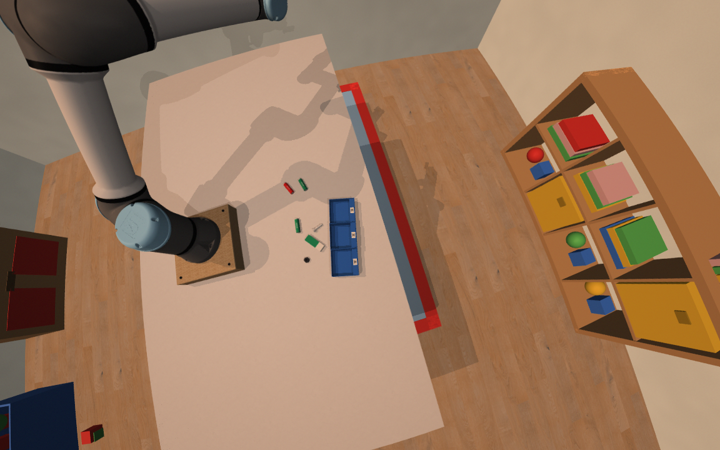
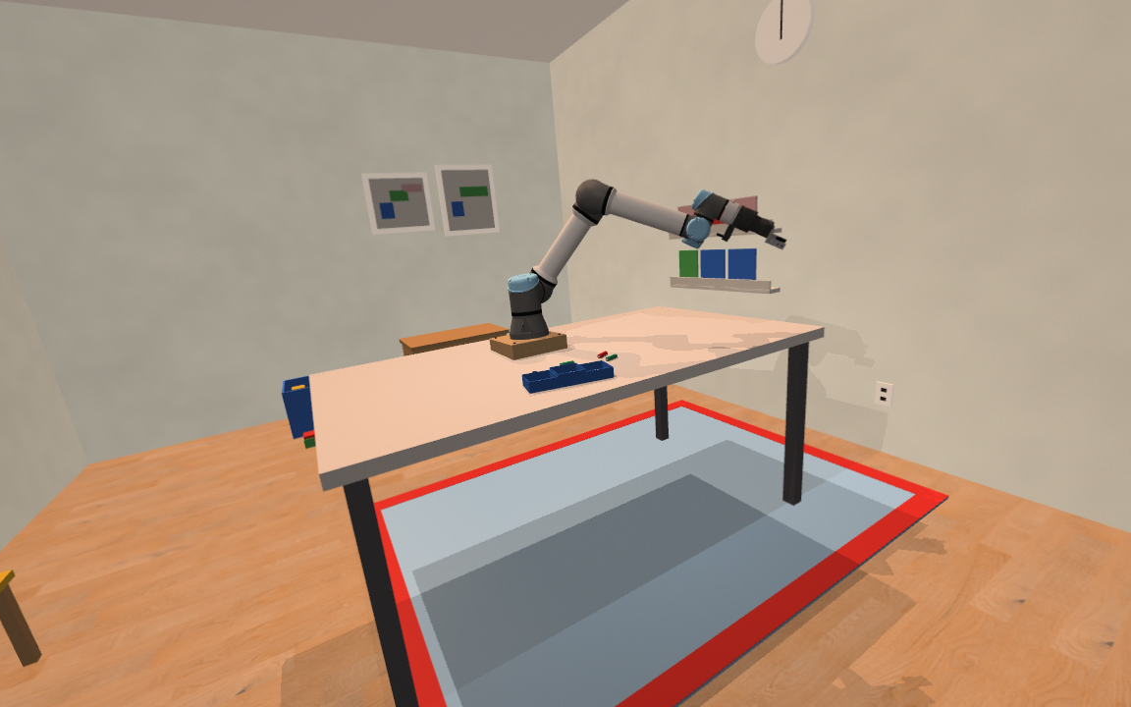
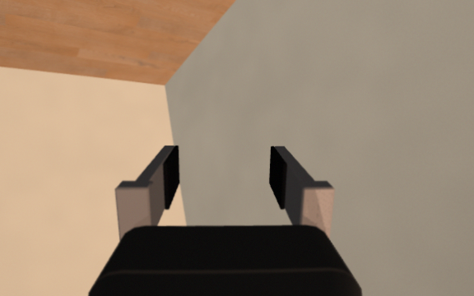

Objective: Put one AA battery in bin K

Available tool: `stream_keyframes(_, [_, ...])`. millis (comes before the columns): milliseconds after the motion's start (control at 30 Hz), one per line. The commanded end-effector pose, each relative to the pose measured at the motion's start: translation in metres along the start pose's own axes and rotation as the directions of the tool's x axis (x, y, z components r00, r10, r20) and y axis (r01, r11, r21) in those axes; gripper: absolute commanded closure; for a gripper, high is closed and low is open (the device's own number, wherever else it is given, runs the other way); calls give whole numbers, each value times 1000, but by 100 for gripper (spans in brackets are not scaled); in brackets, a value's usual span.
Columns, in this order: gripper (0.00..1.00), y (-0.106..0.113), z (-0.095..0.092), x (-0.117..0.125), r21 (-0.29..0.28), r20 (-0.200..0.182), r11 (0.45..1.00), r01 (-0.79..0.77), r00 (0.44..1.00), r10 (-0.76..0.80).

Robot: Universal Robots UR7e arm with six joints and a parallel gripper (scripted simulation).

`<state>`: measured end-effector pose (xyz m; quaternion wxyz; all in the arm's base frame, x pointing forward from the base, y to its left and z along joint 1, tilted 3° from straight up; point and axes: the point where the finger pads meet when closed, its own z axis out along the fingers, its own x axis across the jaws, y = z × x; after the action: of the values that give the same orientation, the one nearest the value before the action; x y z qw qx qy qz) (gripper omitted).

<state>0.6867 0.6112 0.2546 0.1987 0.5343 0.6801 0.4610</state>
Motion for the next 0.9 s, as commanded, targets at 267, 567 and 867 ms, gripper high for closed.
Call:
stream_keyframes(267, [0,1,-1,0,-2,-1,1000,0,1000,0])
stream_keyframes(567, [69,-6,3,-1,-2,-1,1000,0,1000,0])
stream_keyframes(867, [69,-70,39,-16,-2,-1,1000,0,1000,0])
